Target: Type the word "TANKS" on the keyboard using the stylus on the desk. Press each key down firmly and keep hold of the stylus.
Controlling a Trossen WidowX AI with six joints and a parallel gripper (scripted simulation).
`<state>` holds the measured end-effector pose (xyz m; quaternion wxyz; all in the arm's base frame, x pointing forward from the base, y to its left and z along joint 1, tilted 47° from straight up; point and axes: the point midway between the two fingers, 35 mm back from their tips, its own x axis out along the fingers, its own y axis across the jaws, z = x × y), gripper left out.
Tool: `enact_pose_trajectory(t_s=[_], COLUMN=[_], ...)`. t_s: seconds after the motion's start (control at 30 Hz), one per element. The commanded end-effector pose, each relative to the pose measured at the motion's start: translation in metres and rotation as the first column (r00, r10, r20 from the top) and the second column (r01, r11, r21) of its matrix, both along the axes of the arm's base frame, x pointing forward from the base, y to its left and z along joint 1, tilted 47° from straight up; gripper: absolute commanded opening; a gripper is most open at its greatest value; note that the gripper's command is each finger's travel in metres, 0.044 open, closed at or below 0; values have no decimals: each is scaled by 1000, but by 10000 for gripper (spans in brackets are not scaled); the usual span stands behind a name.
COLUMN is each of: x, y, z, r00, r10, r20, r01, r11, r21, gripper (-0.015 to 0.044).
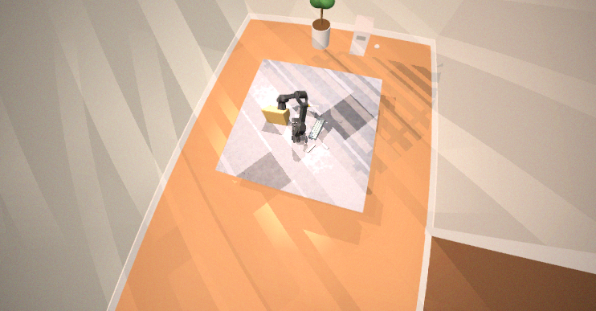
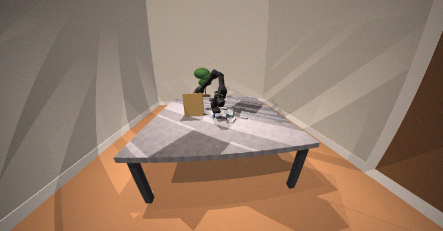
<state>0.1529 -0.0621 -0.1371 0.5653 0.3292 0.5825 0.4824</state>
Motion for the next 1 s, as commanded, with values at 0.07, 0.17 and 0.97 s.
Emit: enact_pose_trajectory(t_s=[0.07,0.17,0.97], x=[-6,-7,-8], y=[-18,-22,-25], z=[-5,-6,-7], r00=[627,494,289], r10=[19,25,56], r20=[778,869,956], r01=[-101,-110,-138], r11=[993,993,990], r21=[57,35,-16], gripper=[150,150,150])
